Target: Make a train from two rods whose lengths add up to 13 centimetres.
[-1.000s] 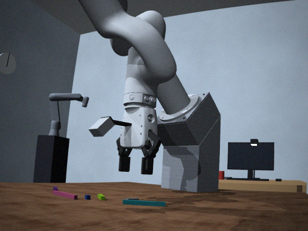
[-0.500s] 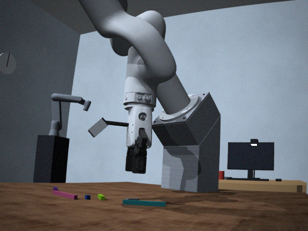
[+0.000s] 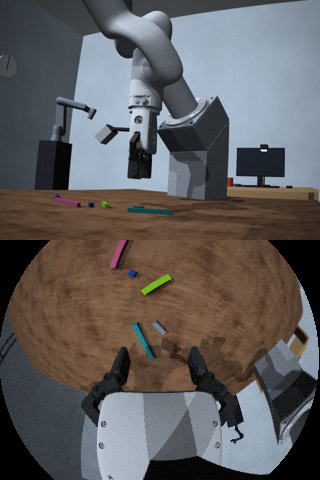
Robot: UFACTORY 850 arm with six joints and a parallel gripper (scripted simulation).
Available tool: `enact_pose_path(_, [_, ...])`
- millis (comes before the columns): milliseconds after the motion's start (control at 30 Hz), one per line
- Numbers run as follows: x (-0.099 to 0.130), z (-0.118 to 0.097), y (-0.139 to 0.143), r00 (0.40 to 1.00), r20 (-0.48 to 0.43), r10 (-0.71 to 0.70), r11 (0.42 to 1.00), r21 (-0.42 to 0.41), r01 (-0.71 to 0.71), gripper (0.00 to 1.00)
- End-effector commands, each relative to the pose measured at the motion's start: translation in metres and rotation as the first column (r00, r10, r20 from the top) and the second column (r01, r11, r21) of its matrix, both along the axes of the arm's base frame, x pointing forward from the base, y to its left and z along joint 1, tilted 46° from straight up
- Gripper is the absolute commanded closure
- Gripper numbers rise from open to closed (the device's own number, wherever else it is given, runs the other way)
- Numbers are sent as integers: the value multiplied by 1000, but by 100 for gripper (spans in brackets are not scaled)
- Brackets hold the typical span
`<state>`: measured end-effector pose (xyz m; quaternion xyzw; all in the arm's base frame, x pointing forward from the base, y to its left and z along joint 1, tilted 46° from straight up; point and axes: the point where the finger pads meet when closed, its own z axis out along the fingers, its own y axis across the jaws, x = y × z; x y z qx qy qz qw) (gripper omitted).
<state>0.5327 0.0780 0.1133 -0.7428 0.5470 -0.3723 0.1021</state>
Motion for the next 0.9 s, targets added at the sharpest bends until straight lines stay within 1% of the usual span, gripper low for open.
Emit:
enact_pose_path(0, [0, 1, 0, 993, 46, -110, 987, 120, 103, 0])
enact_pose_path(200, [-1, 1, 0, 968, 68, -240, 945, 245, 217, 0])
enact_pose_path(433, [-2, 1, 0, 914, 72, -399, 852, 397, 340, 0])
enact_pose_path(500, [-2, 1, 0, 914, 72, -399, 852, 397, 340, 0])
enact_pose_path(600, [-2, 2, 0, 875, 62, -480, 785, 475, 397, 0])
enact_pose_path(700, [-2, 2, 0, 843, 51, -535, 731, 528, 432, 0])
enact_pose_path(767, [-2, 2, 0, 828, 44, -559, 705, 551, 446, 0])
enact_pose_path(867, [-2, 2, 0, 814, 38, -579, 681, 571, 458, 0])
